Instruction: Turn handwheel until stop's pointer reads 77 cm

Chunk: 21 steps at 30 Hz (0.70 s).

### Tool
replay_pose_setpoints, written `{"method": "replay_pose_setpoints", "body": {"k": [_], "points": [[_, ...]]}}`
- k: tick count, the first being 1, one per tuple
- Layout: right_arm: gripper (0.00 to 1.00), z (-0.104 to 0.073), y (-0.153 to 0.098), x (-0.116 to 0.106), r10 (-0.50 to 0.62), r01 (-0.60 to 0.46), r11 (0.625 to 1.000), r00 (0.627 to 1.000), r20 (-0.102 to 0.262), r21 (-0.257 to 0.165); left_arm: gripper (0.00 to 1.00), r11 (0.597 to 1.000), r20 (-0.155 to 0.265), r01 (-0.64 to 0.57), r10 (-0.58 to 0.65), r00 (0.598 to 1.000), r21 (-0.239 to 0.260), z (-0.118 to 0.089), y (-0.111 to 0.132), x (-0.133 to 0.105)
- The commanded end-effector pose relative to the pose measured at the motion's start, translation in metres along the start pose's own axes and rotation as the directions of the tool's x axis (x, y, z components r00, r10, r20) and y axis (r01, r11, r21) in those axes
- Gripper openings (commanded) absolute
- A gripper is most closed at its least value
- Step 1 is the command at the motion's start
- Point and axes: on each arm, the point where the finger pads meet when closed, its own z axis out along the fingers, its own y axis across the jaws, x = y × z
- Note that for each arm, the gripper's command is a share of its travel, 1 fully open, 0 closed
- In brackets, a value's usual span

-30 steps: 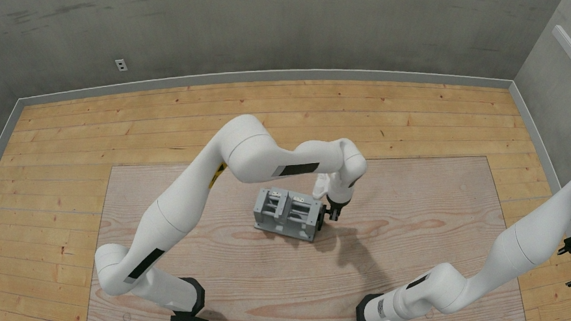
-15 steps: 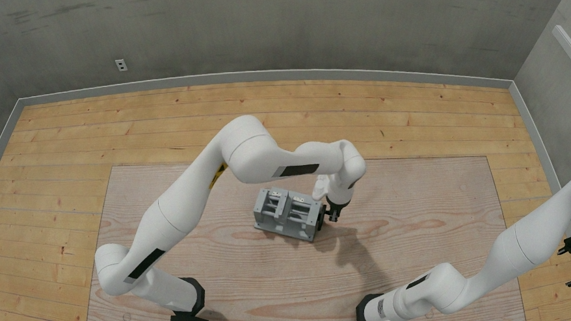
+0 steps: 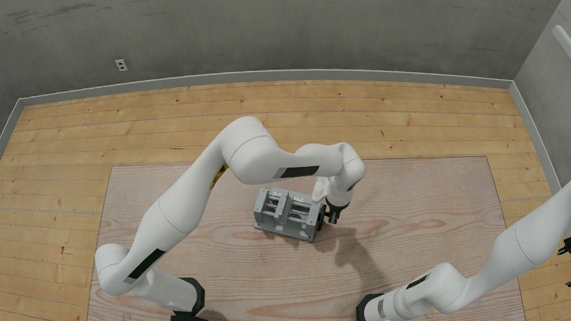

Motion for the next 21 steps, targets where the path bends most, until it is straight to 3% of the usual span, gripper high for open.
{"method": "replay_pose_setpoints", "body": {"k": [1,21], "points": [[1.0,-0.001,-0.001,0.001,-0.012,0.013,1.0,1.0,-0.005,0.004,0.16,1.0,-0.001,0.001,-0.001,1.0,0.0,0.004,-0.004,0.0],[1.0,-0.001,-0.001,0.001,-0.012,0.013,1.0,1.0,-0.005,0.004,0.16,1.0,0.0,0.001,-0.001,1.0,-0.001,0.008,-0.018,0.0]]}}
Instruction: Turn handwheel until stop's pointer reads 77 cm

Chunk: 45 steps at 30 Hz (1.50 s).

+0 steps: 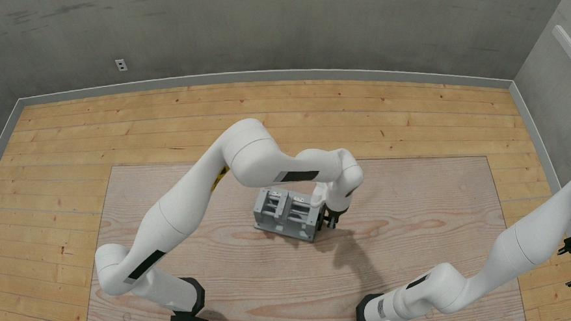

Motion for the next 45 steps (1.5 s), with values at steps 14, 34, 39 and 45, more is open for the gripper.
{"method": "replay_pose_setpoints", "body": {"k": [14,34,39,45], "points": [[1.0,-0.001,-0.001,0.001,-0.012,0.013,1.0,1.0,-0.005,0.004,0.16,1.0,-0.003,0.006,-0.006,1.0,0.004,-0.002,-0.02,0.0],[1.0,-0.001,-0.001,0.001,-0.012,0.013,1.0,1.0,-0.005,0.004,0.16,1.0,-0.008,0.006,-0.006,1.0,0.008,-0.024,-0.042,0.002],[1.0,-0.001,-0.001,0.001,-0.012,0.013,1.0,1.0,-0.005,0.004,0.16,1.0,-0.008,0.006,-0.006,1.0,0.008,-0.032,-0.043,0.002],[1.0,-0.001,-0.001,0.001,-0.012,0.013,1.0,1.0,-0.005,0.004,0.16,1.0,-0.003,0.007,-0.007,1.0,0.003,-0.045,-0.038,-0.001]]}}
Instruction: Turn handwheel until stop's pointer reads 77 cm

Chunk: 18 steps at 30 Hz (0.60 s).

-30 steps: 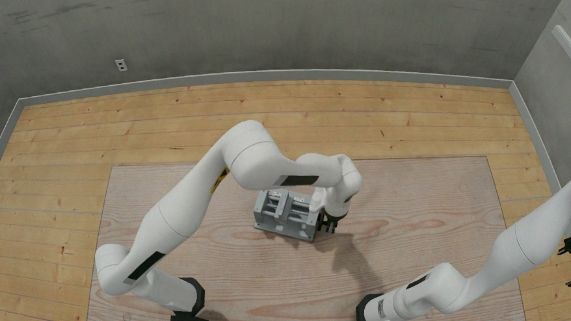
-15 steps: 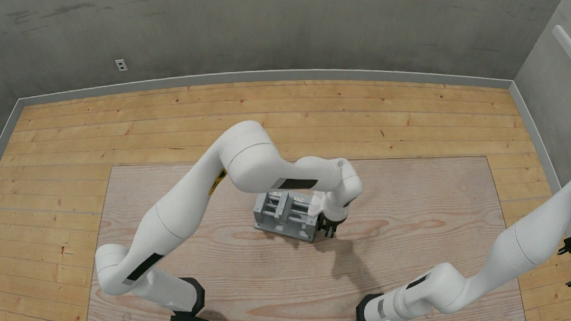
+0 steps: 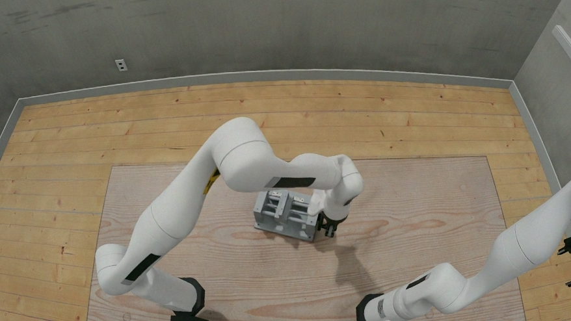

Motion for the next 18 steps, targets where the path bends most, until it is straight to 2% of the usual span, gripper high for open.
{"method": "replay_pose_setpoints", "body": {"k": [1,18], "points": [[1.0,-0.001,-0.001,0.001,-0.012,0.013,1.0,1.0,-0.005,0.004,0.16,1.0,0.002,0.009,-0.009,1.0,-0.004,-0.013,0.005,-0.001],[1.0,-0.001,-0.001,0.001,-0.012,0.013,1.0,1.0,-0.005,0.004,0.16,1.0,0.001,0.01,-0.01,1.0,-0.004,-0.028,0.027,0.0]]}}
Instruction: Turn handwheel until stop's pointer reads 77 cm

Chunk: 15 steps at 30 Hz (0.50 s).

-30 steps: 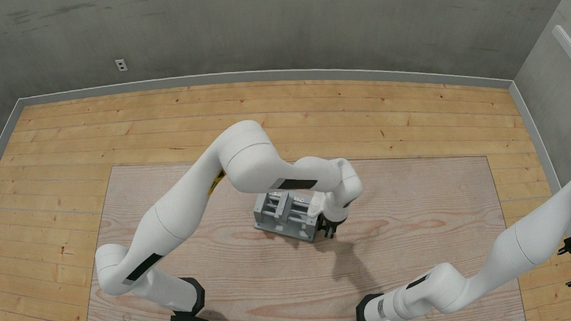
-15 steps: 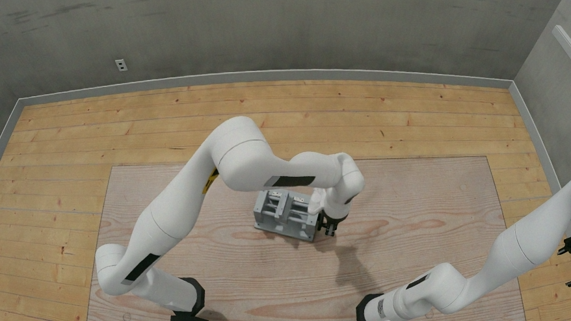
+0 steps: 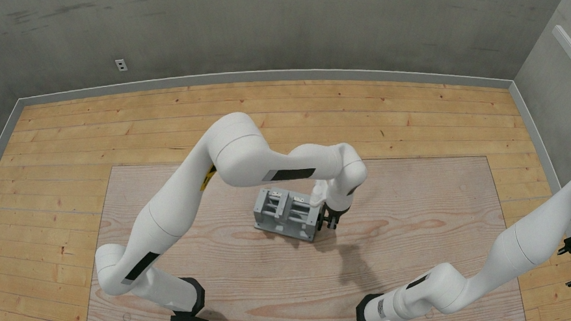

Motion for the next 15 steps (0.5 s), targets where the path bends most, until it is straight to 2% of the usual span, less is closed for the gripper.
{"method": "replay_pose_setpoints", "body": {"k": [1,15], "points": [[1.0,-0.001,-0.001,0.001,-0.012,0.013,1.0,1.0,-0.005,0.004,0.16,1.0,0.002,-0.004,0.004,1.0,-0.005,-0.006,0.011,0.0],[1.0,-0.001,-0.001,0.001,-0.012,0.013,1.0,1.0,-0.005,0.004,0.16,1.0,0.0,-0.004,0.004,1.0,-0.003,0.002,0.031,0.0]]}}
